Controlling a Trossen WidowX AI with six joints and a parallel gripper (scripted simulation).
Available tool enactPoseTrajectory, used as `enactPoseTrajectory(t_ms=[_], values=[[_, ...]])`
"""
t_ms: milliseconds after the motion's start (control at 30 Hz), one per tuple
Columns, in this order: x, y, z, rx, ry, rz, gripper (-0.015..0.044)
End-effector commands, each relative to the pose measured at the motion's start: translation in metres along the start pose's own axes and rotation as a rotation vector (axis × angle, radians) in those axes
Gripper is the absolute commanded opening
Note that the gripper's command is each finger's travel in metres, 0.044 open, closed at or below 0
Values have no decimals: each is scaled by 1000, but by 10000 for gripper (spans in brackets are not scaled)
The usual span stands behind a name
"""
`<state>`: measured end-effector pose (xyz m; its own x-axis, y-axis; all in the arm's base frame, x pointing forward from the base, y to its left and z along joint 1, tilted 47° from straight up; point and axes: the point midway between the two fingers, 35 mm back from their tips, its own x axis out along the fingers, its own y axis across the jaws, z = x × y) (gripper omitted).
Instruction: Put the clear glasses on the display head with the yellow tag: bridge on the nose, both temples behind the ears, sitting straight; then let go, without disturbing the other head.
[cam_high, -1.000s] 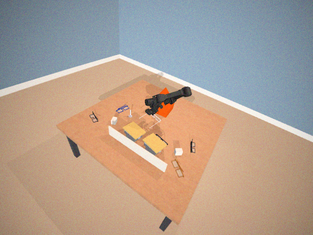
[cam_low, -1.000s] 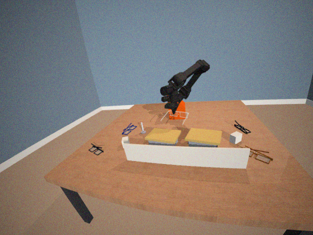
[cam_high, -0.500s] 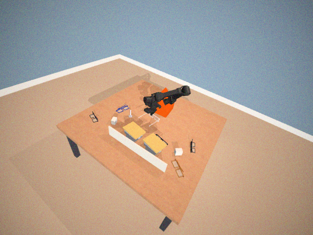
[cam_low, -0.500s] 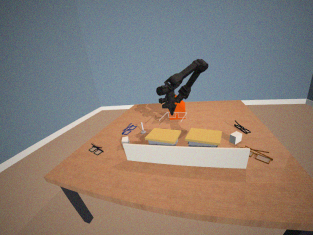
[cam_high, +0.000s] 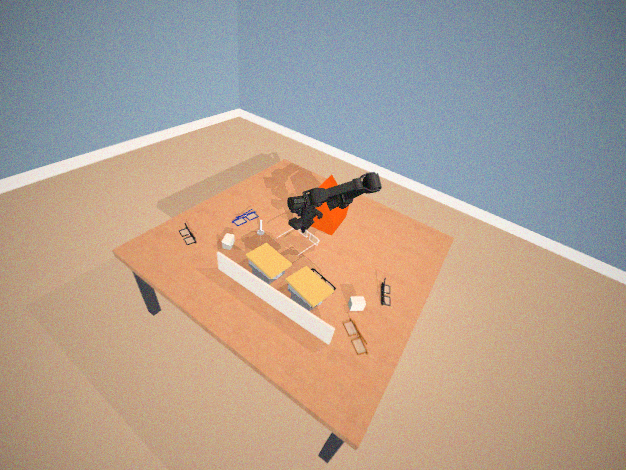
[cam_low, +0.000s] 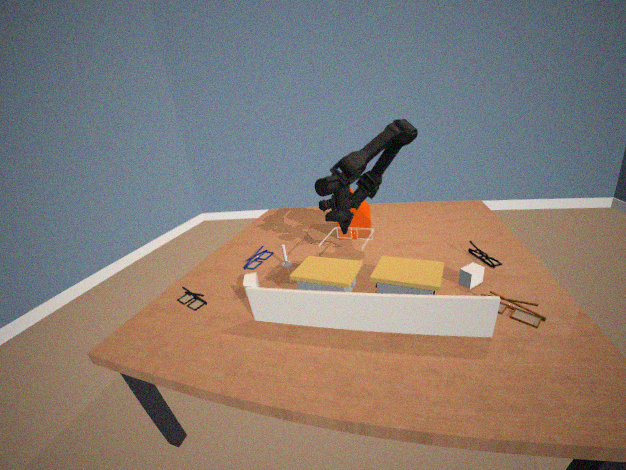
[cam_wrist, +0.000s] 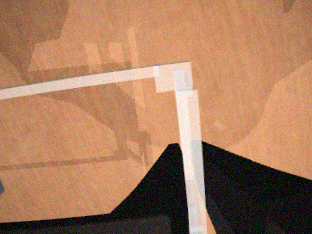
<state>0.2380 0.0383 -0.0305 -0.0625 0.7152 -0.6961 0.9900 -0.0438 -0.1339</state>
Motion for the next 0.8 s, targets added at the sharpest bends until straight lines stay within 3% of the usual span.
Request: enactPoseTrajectory(t_ms=[0, 767], values=[[5, 1, 0, -7, -12, -22, 0], [25, 2, 1, -5, 15, 10, 0]])
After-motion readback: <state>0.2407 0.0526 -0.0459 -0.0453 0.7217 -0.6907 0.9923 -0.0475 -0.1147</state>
